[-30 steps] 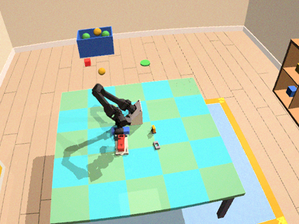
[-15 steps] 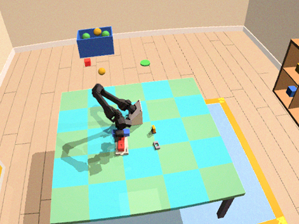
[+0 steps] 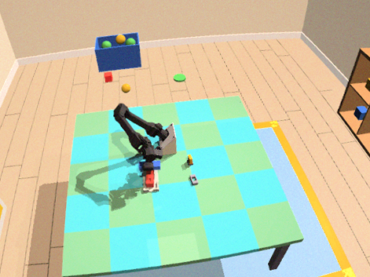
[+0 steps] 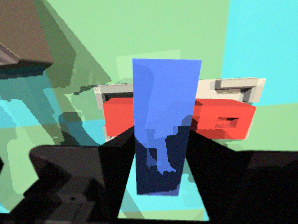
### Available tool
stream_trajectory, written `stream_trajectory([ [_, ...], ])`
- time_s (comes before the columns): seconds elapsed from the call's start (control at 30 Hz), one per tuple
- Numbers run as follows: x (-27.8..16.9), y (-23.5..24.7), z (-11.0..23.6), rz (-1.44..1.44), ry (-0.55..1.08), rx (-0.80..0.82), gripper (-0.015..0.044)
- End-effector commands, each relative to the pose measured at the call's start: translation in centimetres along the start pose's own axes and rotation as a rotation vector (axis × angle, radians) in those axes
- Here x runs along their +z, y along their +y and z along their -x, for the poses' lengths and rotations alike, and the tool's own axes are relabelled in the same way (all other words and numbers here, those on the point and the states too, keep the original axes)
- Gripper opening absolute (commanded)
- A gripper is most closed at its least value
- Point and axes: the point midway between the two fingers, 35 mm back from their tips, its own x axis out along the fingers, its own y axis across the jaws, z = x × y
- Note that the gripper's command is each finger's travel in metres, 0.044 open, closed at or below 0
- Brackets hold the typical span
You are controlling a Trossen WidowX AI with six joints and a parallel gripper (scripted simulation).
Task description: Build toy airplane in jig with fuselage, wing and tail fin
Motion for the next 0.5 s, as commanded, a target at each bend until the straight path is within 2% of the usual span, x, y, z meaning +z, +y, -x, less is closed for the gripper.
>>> stream_trajectory([
  [0.0, -0.01, -0.02, 0.03, -0.001, 0.000, 0.000, 0.0183],
  [0.17, -0.01, -0.02, 0.03, -0.001, 0.000, 0.000, 0.0052],
  [0.47, -0.01, -0.02, 0.03, -0.001, 0.000, 0.000, 0.0288],
])
